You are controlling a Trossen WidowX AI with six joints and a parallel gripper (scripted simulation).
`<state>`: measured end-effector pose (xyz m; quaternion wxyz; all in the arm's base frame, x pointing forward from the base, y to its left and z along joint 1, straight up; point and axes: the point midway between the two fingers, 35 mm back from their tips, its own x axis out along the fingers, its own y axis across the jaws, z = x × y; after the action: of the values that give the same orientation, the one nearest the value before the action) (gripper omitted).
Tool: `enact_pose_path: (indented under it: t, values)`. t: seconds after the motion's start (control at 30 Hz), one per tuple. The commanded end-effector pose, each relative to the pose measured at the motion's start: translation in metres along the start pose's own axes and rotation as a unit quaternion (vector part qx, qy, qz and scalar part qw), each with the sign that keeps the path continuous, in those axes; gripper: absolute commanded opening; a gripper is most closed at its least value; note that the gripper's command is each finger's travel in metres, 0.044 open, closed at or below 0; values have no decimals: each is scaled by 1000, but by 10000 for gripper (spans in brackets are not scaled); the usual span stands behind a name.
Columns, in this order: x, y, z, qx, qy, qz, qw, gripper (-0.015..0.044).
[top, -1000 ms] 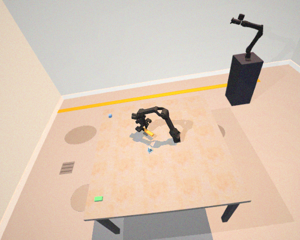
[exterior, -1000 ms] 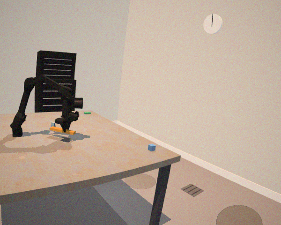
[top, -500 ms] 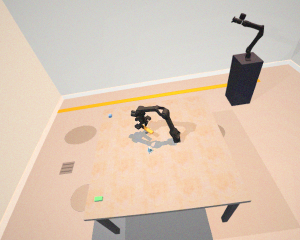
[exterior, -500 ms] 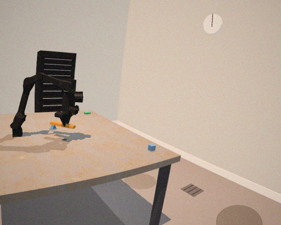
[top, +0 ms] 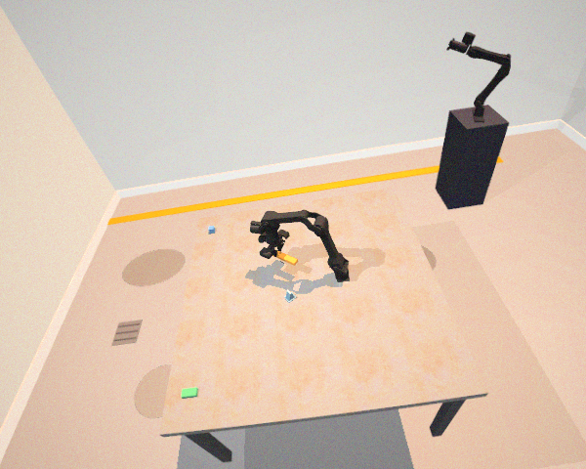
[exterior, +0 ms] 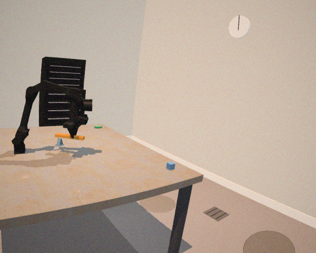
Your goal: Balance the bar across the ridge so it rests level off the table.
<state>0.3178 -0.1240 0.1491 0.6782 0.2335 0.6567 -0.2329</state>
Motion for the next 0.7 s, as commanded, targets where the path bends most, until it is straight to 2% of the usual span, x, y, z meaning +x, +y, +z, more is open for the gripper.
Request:
enact_pose_path:
  t: [0.0,0.67]
  values:
    - [-1,13,-8,-45,0,0,999,0]
    - [-2,78,-52,-283,2,3,959,0]
